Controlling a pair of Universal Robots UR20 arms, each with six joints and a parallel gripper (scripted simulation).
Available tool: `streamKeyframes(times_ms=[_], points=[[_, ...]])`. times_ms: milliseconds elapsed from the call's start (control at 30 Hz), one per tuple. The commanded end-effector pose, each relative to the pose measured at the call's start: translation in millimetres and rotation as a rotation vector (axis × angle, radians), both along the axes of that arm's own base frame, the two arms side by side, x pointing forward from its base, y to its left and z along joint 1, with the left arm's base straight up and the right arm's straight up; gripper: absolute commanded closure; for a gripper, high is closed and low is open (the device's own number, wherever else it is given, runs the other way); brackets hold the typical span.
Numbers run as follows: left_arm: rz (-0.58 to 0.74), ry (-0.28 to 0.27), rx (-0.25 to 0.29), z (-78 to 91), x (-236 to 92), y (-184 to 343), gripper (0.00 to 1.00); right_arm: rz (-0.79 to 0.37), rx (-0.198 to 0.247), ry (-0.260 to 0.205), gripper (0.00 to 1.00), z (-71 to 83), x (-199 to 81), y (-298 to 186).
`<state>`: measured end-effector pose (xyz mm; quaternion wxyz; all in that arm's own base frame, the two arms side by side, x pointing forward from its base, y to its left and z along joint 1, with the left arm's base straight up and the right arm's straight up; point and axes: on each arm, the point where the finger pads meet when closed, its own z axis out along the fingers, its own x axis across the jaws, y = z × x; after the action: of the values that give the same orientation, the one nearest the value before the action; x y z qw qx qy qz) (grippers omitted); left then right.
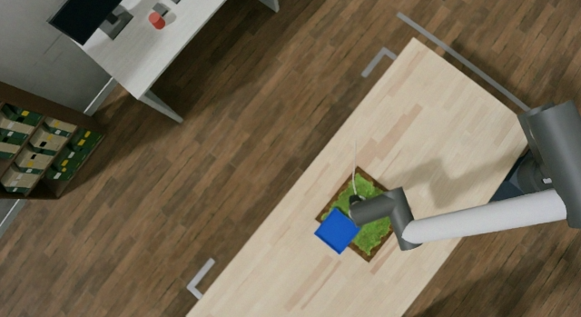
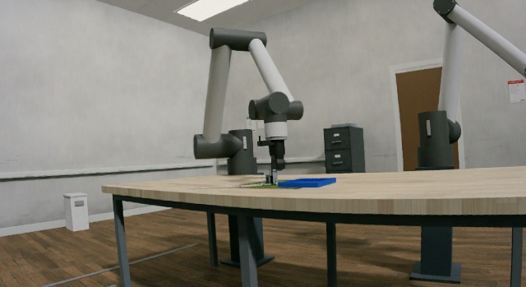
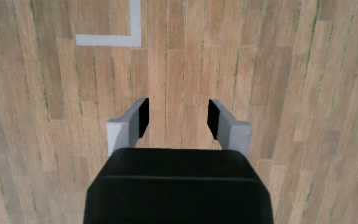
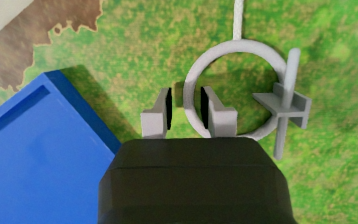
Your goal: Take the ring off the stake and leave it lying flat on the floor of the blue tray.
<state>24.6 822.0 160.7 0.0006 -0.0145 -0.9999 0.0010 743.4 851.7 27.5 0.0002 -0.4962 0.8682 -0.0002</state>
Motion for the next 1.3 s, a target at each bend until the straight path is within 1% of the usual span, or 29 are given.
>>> streamKeyframes(times_ms=[0, 500, 1267], points=[[0.0, -0.001, 0.002, 1.3, -0.4, 2.6, 0.0, 0.001, -0.001, 0.002, 0.45, -6.5, -1.3, -0.9], [0.0, -0.001, 0.002, 1.3, -0.4, 2.6, 0.0, 0.001, -0.002, 0.002, 0.45, -11.9, -2.0, -2.1], [0.0, -0.001, 0.002, 1.3, -0.4, 2.6, 0.0, 0.001, -0.001, 0.001, 0.45, -11.1, -1.3, -1.0]])
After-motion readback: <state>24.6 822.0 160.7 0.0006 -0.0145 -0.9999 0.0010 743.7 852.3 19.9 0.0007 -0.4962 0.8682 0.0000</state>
